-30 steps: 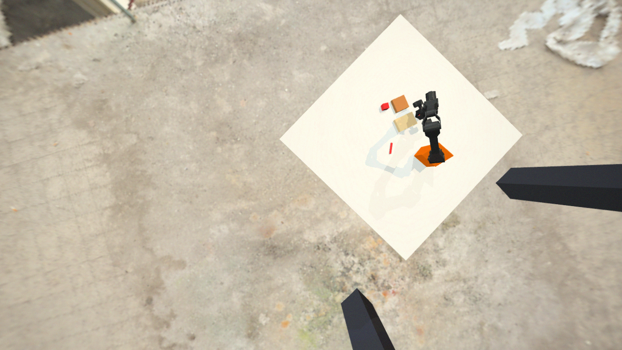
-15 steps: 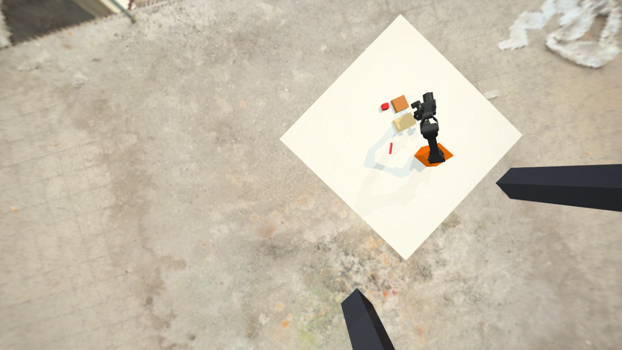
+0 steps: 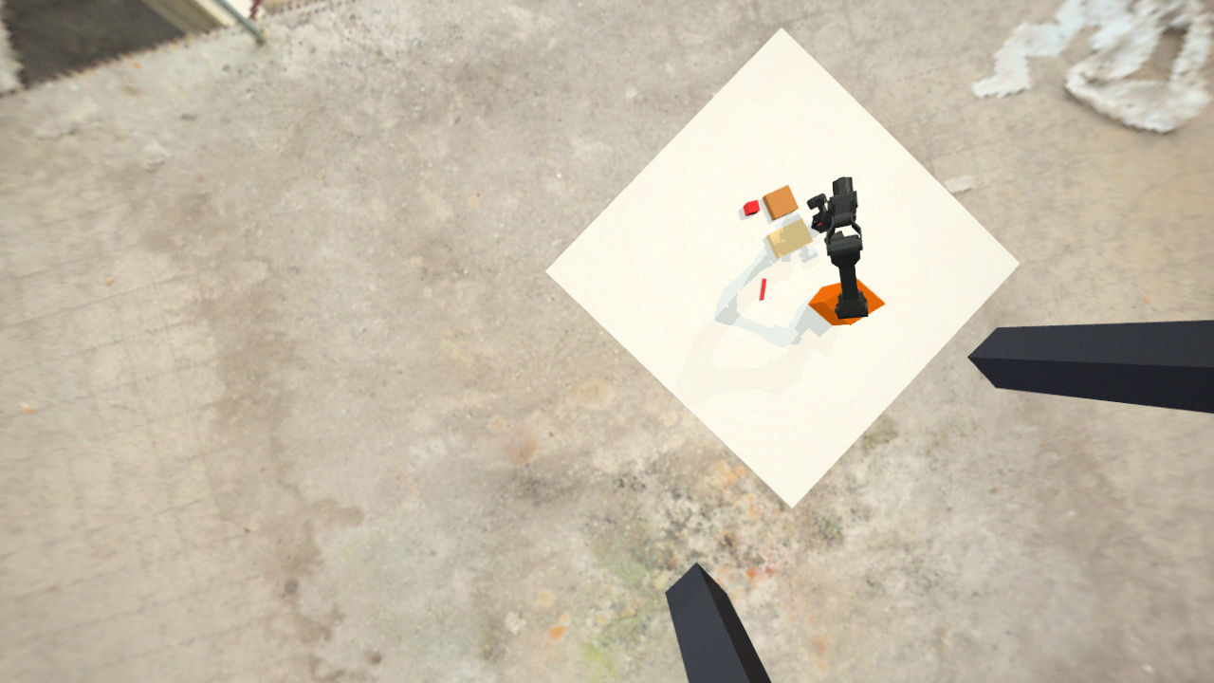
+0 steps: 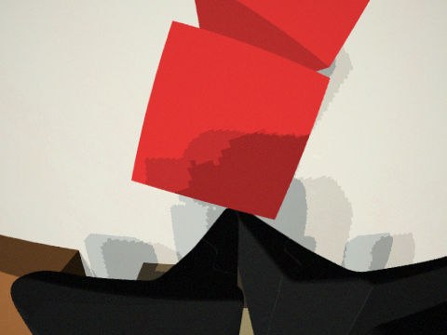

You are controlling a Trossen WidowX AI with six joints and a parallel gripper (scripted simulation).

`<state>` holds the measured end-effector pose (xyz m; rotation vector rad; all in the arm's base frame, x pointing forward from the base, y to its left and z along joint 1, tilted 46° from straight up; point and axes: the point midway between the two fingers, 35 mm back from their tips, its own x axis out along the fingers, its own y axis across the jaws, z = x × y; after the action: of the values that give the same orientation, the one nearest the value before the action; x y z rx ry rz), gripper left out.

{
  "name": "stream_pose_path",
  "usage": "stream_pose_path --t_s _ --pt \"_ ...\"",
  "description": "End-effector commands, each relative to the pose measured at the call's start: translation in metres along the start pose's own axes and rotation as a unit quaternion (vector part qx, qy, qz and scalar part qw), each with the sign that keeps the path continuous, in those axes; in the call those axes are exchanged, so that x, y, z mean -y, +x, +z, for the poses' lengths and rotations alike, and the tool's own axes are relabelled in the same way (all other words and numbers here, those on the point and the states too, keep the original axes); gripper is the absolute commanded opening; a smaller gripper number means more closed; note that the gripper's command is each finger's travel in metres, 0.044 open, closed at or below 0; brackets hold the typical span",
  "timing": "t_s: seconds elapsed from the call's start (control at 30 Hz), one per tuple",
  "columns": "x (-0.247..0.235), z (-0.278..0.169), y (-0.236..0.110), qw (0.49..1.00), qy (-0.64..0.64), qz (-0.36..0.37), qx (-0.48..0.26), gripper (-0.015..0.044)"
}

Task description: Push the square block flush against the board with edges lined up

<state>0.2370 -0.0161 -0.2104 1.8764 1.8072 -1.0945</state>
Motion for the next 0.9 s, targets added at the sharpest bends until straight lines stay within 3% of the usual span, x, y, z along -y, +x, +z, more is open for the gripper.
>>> stream_pose_path --t_s 0.0,0.43,0.6,0.87 --pt "0.000 0.007 0.000 1.000 -0.002 -0.001 0.002 0.0000" --pt "0.000 0.027 0.000 1.000 -0.002 -0.001 0.002 0.0000" --pt "-0.001 0.023 -0.052 1.000 -0.002 -0.001 0.003 0.0000" --pt "0.001 0.019 -0.056 1.000 -0.027 0.000 0.004 0.0000"
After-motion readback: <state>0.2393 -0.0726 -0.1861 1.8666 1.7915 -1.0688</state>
